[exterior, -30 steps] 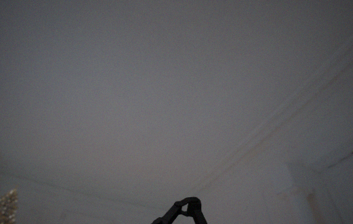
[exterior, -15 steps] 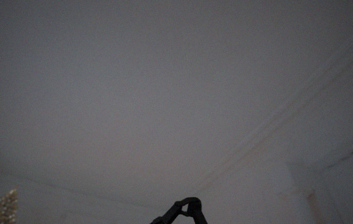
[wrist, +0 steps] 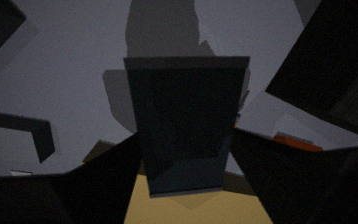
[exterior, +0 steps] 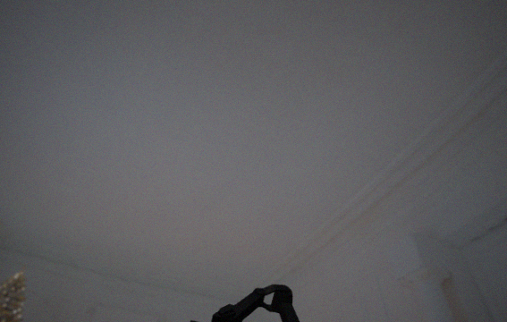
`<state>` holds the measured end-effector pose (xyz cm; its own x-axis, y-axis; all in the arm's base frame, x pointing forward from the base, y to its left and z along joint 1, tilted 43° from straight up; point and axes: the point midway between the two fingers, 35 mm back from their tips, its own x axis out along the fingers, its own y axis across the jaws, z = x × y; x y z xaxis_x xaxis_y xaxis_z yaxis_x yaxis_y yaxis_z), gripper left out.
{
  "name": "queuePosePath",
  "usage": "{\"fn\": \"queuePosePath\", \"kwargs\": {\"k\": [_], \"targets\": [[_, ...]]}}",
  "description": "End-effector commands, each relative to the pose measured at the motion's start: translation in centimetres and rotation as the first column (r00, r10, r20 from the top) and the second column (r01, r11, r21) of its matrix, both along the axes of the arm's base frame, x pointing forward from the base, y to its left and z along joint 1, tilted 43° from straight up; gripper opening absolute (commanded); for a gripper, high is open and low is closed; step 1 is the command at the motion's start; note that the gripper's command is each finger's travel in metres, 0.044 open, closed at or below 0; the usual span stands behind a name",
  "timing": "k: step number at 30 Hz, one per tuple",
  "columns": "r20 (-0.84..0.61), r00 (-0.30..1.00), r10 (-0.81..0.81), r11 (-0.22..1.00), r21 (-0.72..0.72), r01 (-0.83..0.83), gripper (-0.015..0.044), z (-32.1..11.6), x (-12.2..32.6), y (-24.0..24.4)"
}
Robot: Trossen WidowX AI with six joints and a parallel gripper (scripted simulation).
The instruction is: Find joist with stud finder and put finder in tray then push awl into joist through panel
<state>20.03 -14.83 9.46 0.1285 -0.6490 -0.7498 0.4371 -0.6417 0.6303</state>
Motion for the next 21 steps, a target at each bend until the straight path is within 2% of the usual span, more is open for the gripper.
{"fn": "queuePosePath", "kwargs": {"k": [1, 13, 21], "targets": [[0.012, 1.0, -0.001, 1.0, -0.005, 0.001, 0.0, 0.7, 0.0, 0.4], [0.01, 1.0, -0.001, 1.0, -0.002, 0.001, 0.0, -1.8, -1.7, 3.0], [0.002, 1.0, -0.005, 1.0, 0.011, 0.005, 0.0, -1.9, -1.7, 3.0]]}}
